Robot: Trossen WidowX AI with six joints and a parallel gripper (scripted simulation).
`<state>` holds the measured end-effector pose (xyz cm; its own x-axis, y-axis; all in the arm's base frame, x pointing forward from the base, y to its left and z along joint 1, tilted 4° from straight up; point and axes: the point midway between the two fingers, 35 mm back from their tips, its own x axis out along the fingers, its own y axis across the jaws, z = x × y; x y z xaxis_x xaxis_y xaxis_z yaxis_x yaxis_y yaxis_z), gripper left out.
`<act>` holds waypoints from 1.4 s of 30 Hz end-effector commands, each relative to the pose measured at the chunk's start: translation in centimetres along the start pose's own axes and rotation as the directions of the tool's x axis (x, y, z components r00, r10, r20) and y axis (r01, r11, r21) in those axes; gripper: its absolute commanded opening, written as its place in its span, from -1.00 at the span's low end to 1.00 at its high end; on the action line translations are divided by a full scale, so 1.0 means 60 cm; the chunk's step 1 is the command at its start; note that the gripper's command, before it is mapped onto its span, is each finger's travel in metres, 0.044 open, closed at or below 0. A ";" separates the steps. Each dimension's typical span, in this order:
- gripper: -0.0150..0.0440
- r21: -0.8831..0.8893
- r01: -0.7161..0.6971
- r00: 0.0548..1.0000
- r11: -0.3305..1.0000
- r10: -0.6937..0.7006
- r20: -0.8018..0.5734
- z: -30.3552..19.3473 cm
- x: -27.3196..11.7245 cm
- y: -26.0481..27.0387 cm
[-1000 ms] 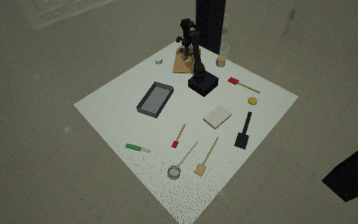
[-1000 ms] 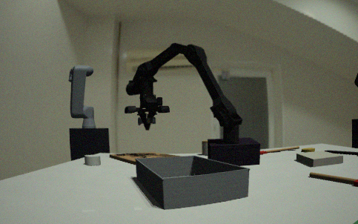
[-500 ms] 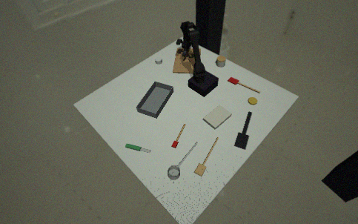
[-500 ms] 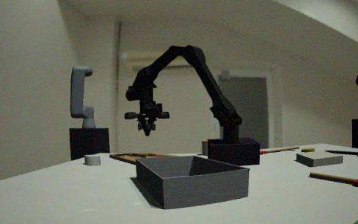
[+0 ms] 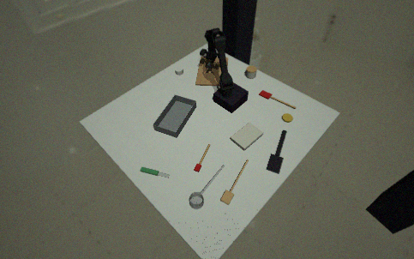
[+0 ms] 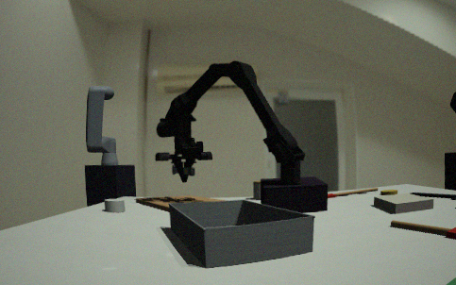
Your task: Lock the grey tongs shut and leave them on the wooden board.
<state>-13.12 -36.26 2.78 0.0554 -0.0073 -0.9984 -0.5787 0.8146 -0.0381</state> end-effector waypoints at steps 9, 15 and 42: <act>-1.00 0.003 0.002 1.000 1.000 -0.002 0.005 0.005 0.033 0.002; -1.00 0.003 0.002 1.000 1.000 -0.002 0.005 0.007 0.049 0.003; 0.69 0.000 -0.001 1.000 1.000 0.001 0.002 0.007 0.058 0.004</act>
<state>-12.71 -35.78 -0.70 0.0565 -0.0044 -0.9984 -0.5787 0.8148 -0.0363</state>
